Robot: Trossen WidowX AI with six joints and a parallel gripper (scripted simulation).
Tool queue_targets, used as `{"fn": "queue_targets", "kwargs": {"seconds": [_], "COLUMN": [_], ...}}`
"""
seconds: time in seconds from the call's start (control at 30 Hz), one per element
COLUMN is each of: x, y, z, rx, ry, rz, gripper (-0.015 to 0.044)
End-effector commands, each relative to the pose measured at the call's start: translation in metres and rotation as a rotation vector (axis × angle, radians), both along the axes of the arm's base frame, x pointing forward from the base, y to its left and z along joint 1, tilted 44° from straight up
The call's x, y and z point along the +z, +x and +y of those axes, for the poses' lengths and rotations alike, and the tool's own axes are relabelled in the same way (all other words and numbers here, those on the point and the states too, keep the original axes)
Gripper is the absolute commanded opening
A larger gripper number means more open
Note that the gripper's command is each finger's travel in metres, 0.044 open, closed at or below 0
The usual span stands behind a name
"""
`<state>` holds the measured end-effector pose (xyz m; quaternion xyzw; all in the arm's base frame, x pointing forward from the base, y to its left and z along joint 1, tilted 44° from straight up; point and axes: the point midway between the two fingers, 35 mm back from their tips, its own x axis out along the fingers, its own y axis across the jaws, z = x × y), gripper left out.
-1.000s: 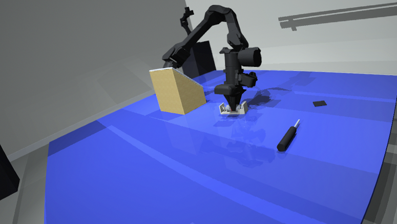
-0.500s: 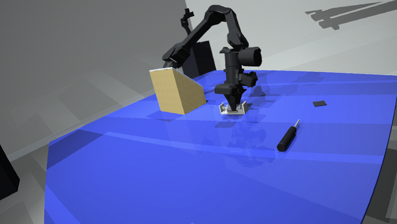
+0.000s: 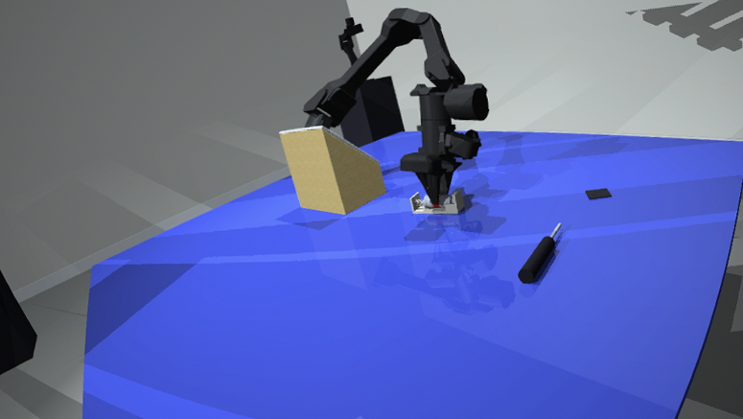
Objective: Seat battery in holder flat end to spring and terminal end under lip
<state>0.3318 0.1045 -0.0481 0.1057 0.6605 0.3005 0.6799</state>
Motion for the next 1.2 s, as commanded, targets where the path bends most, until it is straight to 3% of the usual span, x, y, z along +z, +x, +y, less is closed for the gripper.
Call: {"fn": "queue_targets", "kwargs": {"seconds": [0.0,0.13,0.47,1.17], "x": [0.006,0.006,0.058,0.057], "y": [0.001,0.001,0.002,0.001], "z": [-0.005,-0.005,-0.056,-0.057], "rx": [0.0,0.0,0.0,0.0], "ry": [0.0,0.0,-0.003,-0.003], "rz": [-0.008,-0.008,-0.008,-0.008], "gripper": [0.0183,0.0183,0.044,0.044]}}
